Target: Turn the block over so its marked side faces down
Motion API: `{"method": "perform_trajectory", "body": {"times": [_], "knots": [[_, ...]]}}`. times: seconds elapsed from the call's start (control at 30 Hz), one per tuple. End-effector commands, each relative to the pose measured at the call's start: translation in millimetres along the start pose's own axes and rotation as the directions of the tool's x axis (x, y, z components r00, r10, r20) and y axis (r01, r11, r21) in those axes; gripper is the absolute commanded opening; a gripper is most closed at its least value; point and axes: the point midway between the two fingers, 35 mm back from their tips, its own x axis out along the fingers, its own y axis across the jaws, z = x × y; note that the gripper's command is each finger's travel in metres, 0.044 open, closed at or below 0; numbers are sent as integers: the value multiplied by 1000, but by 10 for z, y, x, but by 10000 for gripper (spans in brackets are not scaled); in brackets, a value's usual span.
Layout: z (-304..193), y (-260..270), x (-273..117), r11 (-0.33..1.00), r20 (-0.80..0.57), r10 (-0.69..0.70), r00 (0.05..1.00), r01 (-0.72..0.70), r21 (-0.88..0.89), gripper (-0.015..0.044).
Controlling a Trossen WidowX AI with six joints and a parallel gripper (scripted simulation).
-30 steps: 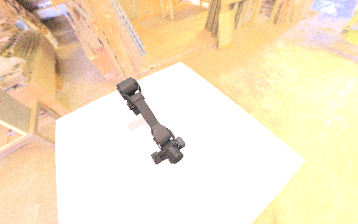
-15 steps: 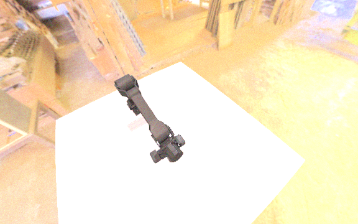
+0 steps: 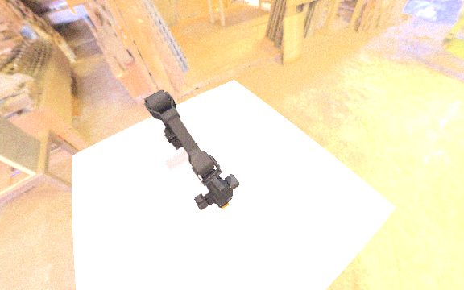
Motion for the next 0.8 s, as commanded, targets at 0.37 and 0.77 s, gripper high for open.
{"method": "perform_trajectory", "body": {"times": [0.37,0.77], "knots": [[-53,-7,5,1000,219,-4,976,5,-3,0],[-58,-4,70,1000,348,-2,937,3,-2,0]]}}
